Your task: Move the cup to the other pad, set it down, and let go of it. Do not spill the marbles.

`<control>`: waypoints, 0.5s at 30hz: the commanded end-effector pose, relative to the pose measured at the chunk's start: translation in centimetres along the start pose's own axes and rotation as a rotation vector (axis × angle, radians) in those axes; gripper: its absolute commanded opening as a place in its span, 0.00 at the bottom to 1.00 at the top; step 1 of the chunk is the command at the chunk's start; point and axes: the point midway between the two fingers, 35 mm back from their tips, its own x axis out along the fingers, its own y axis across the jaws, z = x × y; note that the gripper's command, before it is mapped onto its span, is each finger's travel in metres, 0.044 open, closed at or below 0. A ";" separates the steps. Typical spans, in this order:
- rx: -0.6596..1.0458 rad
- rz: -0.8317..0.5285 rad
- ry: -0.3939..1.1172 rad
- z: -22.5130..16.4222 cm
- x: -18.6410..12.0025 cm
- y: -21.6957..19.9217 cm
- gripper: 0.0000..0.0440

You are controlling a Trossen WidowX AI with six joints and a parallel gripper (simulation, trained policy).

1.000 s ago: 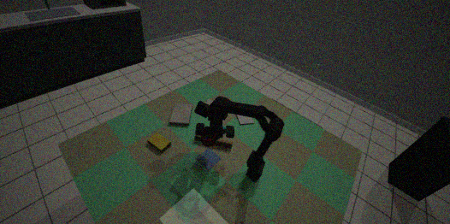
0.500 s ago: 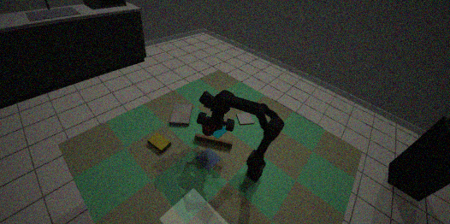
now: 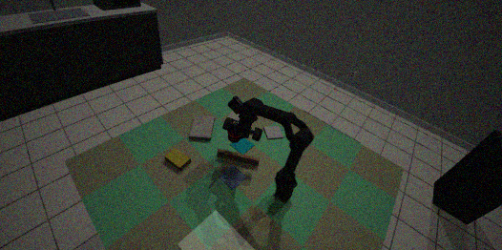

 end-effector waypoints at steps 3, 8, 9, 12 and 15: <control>0.025 0.000 -0.021 1.6 1.2 -0.4 0.00; 0.048 -0.002 -0.033 2.7 2.6 -0.9 0.00; 0.052 -0.003 -0.035 2.8 2.8 -1.0 0.00; 0.063 -0.006 -0.039 3.2 3.7 -1.3 0.00; 0.072 -0.010 -0.041 3.4 4.5 -1.7 0.00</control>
